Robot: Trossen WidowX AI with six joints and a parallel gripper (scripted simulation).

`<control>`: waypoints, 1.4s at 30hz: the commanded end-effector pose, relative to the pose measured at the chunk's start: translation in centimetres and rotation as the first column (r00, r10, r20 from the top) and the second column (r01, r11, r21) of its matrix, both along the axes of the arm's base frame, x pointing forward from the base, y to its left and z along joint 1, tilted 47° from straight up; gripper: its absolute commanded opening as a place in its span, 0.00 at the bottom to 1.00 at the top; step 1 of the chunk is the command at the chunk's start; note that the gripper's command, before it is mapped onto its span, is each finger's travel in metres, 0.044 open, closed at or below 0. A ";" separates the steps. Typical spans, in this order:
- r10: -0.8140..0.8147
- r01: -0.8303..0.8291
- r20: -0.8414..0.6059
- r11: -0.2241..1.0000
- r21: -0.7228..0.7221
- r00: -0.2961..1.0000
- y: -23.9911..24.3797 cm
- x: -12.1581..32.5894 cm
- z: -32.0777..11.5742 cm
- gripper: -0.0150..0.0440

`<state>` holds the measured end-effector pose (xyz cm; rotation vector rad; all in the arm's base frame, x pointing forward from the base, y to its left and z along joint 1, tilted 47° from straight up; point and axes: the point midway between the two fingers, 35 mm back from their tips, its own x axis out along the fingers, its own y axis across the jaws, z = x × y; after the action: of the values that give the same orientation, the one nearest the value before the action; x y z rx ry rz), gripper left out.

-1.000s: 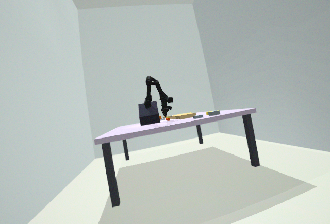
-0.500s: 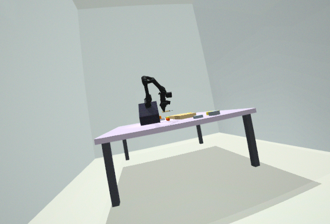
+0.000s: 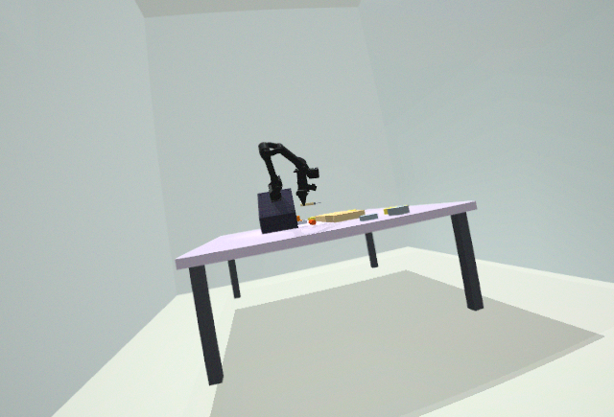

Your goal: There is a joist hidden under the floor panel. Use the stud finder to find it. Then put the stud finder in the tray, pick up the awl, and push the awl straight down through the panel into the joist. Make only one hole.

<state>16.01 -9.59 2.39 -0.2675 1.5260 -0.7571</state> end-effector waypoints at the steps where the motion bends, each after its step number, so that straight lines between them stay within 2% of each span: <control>1: -0.170 0.154 0.149 0.982 0.113 0.974 0.9 0.8 -0.4 0.25; 9: -0.518 0.390 0.316 0.835 0.388 0.795 2.5 2.7 -0.8 0.25; 16: -0.771 0.485 0.318 0.606 0.630 0.551 3.9 4.7 -0.1 0.25; 21: -0.900 0.486 0.240 0.404 0.775 0.365 4.7 6.2 0.9 0.25; 27: -0.984 0.426 0.078 0.142 0.894 0.163 5.5 7.9 2.8 0.25; 37: -0.959 0.241 -0.279 -0.284 0.928 -0.055 6.5 10.1 7.0 0.25; 41: -0.940 0.212 -0.334 -0.342 0.916 -0.072 6.6 10.3 7.7 0.25; 42: -0.961 0.246 -0.270 -0.276 0.929 -0.059 6.3 10.1 6.9 0.25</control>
<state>26.12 -3.24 9.38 2.0506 0.8120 -0.7090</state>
